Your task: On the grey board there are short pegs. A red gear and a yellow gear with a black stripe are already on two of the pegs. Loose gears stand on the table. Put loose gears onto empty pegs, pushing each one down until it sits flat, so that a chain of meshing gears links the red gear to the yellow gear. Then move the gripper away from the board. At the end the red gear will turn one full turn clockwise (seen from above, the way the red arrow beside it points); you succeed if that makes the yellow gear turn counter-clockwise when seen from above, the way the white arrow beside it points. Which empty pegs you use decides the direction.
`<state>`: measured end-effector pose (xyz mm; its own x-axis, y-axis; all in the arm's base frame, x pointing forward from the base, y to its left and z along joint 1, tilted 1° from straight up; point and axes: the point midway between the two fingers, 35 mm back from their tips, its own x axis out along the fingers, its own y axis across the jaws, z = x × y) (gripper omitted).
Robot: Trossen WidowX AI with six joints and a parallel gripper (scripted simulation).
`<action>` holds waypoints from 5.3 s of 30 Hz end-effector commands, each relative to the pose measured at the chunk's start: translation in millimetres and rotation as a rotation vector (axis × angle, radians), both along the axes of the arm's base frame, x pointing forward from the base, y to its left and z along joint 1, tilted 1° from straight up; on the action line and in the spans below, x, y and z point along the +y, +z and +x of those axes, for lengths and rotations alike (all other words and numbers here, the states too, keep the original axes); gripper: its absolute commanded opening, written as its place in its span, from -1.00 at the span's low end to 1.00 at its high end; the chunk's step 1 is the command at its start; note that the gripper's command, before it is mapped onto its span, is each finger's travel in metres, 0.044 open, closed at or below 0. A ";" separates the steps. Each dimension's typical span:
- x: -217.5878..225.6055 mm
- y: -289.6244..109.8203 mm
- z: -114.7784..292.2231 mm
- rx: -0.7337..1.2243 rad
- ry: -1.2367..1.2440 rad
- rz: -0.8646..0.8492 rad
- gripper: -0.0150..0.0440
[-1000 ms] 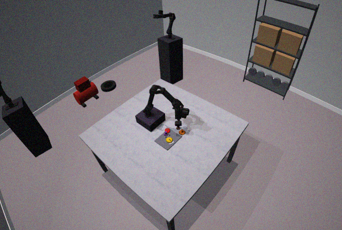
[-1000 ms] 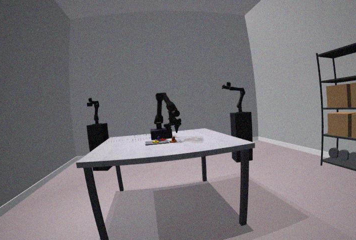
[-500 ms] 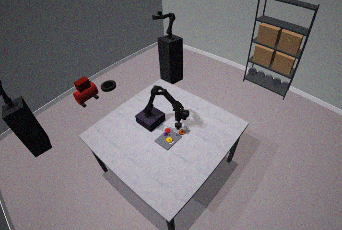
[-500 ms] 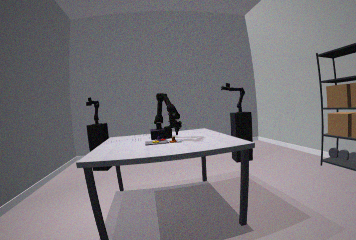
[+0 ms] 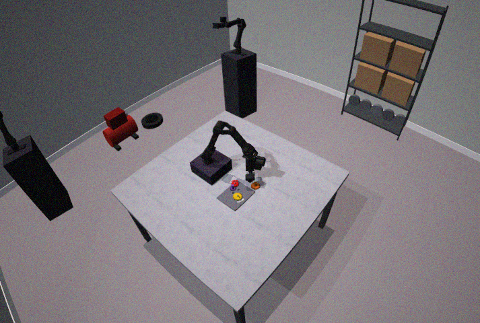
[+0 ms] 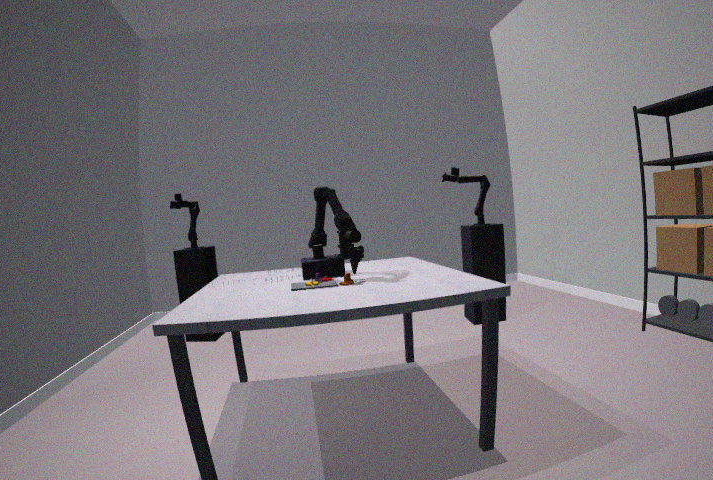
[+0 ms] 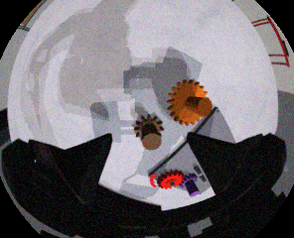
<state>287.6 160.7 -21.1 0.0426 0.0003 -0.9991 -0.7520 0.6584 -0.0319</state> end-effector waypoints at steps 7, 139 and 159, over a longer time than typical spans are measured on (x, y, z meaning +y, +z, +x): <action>-0.3 -1.9 -0.7 0.003 -0.003 0.000 0.38; -135.6 75.9 17.8 0.002 -0.017 -0.008 -0.49; -173.5 58.5 10.1 0.001 -0.003 -0.018 -0.49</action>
<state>299.3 -9.6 38.9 0.0412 -0.0144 -0.9990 -0.7458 0.6650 -0.0403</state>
